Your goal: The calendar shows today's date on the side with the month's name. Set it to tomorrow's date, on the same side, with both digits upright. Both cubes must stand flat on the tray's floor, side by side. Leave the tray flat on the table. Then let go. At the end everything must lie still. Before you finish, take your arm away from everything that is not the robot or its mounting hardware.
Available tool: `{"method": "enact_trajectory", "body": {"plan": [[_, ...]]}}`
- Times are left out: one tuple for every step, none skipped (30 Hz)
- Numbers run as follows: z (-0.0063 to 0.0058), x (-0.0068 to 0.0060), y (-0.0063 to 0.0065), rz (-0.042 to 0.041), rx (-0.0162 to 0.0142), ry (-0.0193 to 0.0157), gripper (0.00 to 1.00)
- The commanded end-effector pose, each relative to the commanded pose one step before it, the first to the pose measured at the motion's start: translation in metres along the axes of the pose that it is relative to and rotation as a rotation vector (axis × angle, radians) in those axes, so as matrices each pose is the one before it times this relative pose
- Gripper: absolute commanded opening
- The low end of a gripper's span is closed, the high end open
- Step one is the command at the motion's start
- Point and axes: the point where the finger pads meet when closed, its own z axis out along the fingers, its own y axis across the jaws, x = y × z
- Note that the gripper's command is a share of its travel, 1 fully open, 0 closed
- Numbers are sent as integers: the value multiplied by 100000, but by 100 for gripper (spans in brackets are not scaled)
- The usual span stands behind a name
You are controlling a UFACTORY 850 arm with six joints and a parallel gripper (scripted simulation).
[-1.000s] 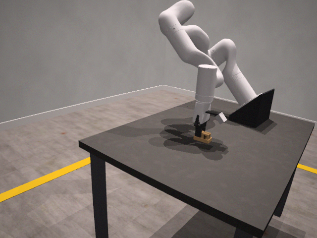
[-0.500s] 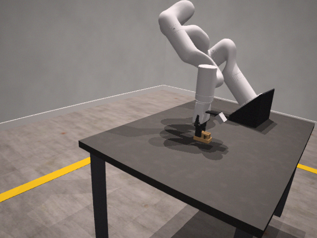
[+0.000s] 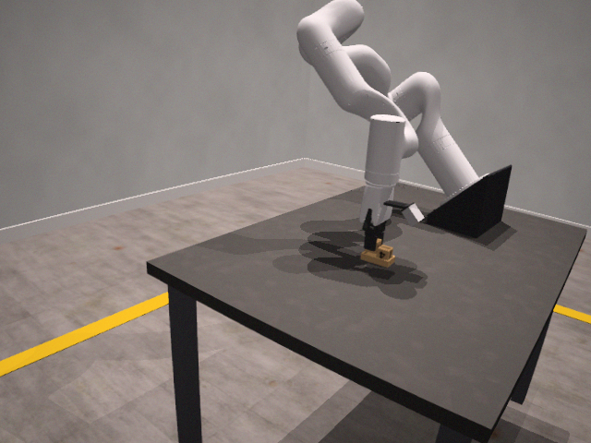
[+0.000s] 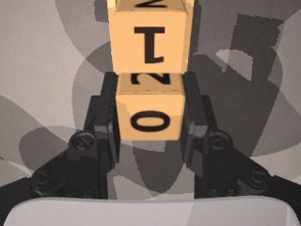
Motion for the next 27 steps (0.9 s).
{"method": "enact_trajectory", "body": {"plan": [[-2890,-12,77,70,-129,16,29],[-769,0,0,0,0,1,29],[0,0,0,0,0,0,29],[0,0,0,0,0,0,29],[-773,0,0,0,0,-1,29],[-755,0,0,0,0,1,29],[-718,0,0,0,0,-1,29],[-662,0,0,0,0,0,29],[-588,0,0,0,0,1,29],[-500,0,0,0,0,0,29],[-403,0,0,0,0,-1,29],[-301,0,0,0,0,0,29],[-203,0,0,0,0,0,29],[-114,0,0,0,0,1,29],[-46,0,0,0,0,1,29],[-7,0,0,0,0,0,29],[0,0,0,0,0,0,29],[0,0,0,0,0,0,29],[0,0,0,0,0,0,29],[0,0,0,0,0,0,29],[0,0,0,0,0,0,29],[0,0,0,0,0,0,29],[0,0,0,0,0,0,29],[0,0,0,0,0,0,29],[0,0,0,-4,0,0,29],[0,0,1,-26,0,0,29],[0,1,2,-69,0,0,29]]}}
